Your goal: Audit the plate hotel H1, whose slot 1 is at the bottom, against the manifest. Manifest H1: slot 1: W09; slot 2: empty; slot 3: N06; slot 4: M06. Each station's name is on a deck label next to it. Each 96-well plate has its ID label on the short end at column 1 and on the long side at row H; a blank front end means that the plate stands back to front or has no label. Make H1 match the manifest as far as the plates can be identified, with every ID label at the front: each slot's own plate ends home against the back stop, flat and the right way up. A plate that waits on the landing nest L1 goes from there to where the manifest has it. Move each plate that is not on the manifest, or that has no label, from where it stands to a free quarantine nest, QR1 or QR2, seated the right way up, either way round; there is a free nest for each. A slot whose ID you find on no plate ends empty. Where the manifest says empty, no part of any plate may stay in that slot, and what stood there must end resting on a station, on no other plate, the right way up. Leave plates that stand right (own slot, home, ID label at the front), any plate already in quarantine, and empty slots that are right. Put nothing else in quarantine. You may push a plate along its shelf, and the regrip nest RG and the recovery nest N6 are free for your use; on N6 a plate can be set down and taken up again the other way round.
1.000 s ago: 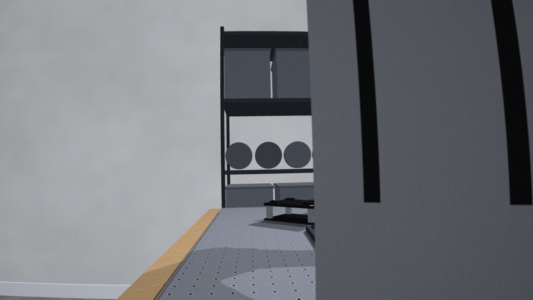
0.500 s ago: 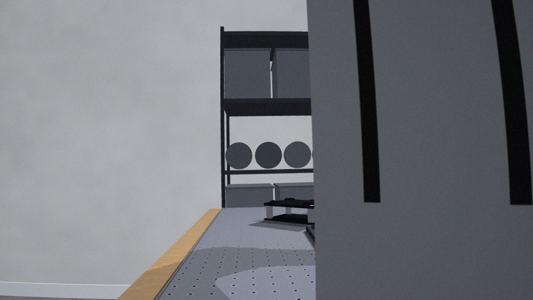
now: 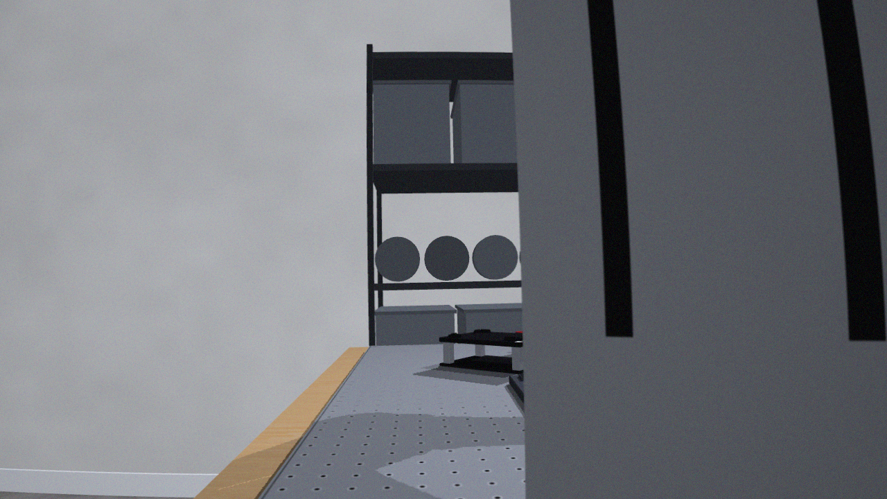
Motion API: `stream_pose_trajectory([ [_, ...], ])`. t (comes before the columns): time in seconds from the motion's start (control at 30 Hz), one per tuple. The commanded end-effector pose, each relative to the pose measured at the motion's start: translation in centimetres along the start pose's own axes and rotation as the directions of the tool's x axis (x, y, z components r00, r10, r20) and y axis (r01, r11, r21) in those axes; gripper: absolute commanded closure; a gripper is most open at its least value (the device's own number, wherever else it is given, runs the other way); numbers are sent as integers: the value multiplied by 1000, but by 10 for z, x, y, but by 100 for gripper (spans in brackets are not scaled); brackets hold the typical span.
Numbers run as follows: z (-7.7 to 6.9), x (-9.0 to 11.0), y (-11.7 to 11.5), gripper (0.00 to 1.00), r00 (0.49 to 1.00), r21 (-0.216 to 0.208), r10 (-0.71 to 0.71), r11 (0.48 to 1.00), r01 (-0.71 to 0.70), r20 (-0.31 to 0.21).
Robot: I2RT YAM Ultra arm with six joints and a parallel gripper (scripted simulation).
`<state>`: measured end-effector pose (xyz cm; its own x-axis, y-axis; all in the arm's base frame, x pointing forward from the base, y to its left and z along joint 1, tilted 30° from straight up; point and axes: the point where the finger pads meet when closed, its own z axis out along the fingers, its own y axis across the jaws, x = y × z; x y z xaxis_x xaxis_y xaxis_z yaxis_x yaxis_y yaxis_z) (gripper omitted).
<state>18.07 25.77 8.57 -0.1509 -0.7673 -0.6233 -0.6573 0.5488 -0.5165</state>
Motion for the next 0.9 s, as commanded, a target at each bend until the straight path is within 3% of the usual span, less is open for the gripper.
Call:
stream_pose_trajectory([
  [0.0,9,2,5,0,1000,-16,-4,1000,4,21],
  [0.1,8,1,8,0,1000,-22,-9,1000,9,25],
  [0.2,7,-18,3,0,998,-18,20,1000,-19,57],
  [0.87,24,-35,2,0,998,-14,22,1000,-22,55],
])
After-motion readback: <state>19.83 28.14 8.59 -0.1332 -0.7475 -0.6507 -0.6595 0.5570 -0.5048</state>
